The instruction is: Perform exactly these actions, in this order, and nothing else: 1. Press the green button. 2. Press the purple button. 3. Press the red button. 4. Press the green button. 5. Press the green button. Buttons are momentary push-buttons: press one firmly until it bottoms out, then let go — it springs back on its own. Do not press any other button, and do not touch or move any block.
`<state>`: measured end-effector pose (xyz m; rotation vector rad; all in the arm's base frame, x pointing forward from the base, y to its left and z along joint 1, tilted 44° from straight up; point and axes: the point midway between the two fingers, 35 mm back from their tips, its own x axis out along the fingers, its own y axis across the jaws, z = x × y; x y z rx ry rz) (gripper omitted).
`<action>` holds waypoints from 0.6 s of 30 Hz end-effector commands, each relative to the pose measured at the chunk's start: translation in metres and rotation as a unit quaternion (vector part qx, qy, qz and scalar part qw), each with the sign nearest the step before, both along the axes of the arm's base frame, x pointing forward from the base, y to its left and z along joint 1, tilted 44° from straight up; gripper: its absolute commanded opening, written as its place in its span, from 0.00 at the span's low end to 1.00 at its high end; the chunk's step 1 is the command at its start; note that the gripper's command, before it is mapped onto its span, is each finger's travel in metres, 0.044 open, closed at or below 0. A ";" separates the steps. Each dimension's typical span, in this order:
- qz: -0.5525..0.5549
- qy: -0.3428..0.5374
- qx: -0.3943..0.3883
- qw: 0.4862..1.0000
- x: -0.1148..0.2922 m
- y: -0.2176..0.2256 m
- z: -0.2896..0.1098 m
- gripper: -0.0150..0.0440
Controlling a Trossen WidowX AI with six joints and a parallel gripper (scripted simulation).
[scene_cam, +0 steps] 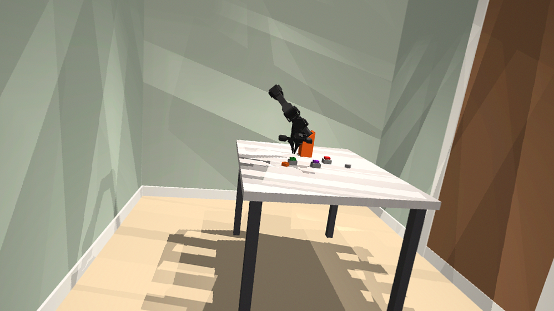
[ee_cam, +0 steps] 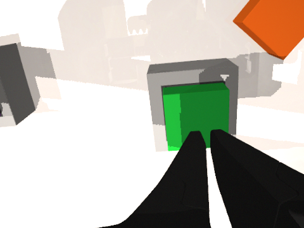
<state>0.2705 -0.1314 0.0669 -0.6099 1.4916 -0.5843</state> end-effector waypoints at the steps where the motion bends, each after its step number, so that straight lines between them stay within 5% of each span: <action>1: -0.001 0.005 -0.001 1.000 -0.002 -0.006 -0.007 0.29; 18: -0.001 0.005 -0.002 1.000 -0.003 -0.020 -0.021 0.29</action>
